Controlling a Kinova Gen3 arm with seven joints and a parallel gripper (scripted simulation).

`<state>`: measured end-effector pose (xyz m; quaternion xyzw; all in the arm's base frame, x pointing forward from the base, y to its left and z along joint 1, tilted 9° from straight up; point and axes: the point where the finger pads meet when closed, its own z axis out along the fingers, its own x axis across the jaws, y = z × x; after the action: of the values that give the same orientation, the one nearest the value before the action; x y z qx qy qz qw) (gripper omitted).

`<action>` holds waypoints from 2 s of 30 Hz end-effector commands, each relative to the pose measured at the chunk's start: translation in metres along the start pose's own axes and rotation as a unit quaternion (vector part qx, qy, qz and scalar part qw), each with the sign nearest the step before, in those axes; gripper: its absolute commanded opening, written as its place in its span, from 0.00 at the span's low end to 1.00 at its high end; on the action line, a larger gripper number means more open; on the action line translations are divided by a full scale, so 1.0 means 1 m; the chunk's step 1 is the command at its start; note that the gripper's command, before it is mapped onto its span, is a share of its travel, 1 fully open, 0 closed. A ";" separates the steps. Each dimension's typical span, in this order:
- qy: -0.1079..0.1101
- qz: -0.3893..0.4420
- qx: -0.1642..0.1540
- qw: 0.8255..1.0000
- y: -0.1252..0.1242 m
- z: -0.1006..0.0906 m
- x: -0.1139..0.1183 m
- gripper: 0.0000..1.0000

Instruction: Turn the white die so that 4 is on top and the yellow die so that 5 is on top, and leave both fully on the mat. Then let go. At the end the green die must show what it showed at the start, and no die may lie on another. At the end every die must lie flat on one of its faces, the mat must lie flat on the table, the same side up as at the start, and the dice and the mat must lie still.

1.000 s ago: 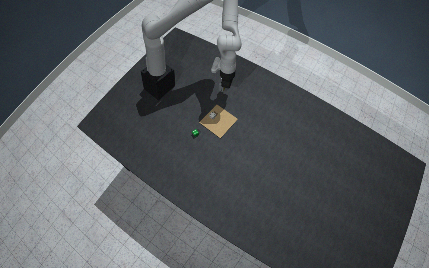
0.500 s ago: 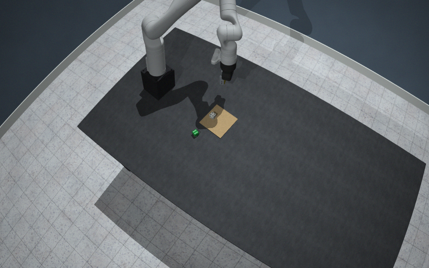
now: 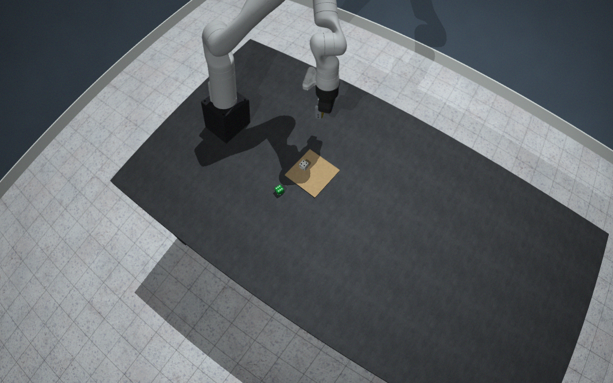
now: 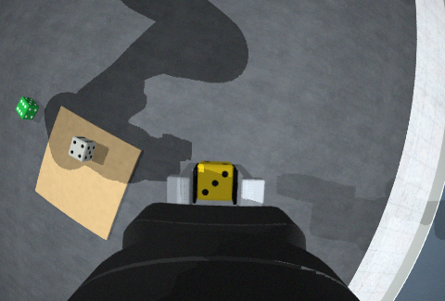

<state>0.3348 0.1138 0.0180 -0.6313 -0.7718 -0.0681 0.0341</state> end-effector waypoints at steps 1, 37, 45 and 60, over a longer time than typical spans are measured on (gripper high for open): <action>0.000 -0.001 -0.001 1.000 0.000 0.000 0.000 0.49; 0.000 -0.413 0.000 0.911 0.000 0.008 0.004 0.49; 0.000 -0.512 0.000 0.859 0.002 0.010 0.007 0.49; 0.000 -0.555 0.000 0.832 0.004 0.011 0.008 0.49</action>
<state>0.3367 0.1238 0.0076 -0.0970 -0.9924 -0.0750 -0.0091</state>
